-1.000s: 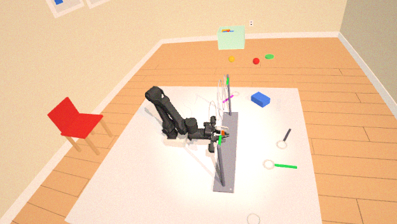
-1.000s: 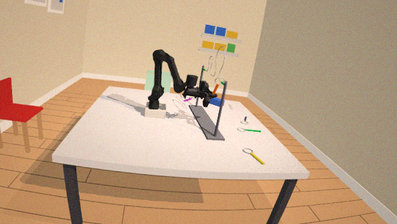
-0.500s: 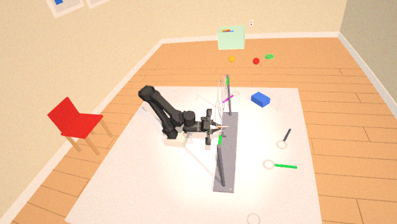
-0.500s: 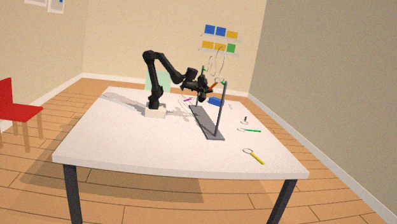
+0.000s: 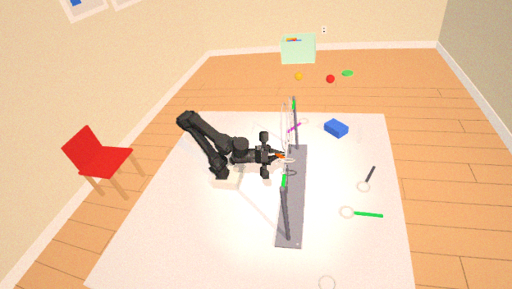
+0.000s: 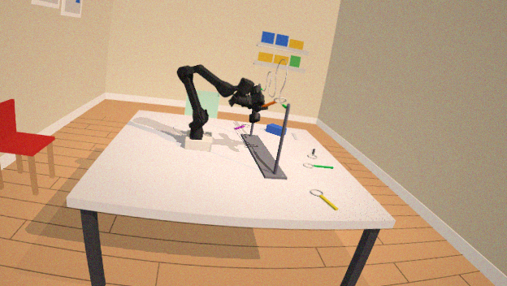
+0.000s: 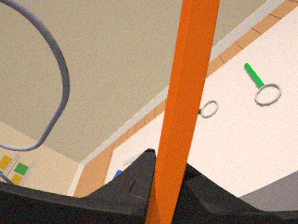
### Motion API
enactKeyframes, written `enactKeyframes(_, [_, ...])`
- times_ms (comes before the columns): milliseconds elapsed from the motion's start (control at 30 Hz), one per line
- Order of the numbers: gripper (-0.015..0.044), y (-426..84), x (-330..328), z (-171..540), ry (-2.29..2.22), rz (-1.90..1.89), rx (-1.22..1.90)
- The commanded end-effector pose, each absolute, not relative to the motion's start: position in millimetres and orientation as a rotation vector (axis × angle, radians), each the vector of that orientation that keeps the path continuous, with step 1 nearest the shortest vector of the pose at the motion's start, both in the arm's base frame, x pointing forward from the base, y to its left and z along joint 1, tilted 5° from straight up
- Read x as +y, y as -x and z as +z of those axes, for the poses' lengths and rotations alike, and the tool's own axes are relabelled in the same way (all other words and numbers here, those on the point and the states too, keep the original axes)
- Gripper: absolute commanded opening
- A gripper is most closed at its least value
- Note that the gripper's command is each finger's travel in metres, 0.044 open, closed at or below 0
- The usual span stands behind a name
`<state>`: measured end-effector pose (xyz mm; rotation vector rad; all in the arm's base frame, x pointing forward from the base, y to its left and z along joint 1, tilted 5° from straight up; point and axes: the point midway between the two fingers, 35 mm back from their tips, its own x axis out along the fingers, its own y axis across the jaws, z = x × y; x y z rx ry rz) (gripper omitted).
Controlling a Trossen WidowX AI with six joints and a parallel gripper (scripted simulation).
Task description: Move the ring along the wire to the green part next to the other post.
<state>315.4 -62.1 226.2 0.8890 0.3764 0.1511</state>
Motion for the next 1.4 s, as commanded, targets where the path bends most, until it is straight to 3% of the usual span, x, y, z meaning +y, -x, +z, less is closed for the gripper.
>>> enactKeyframes(0, [-0.0150, -308.6, -57.1, 241.4, -0.953, 0.191, 0.407])
enactKeyframes(1367, [-0.0150, -301.3, -34.6, 322.5, -1.496, 0.360, 0.415])
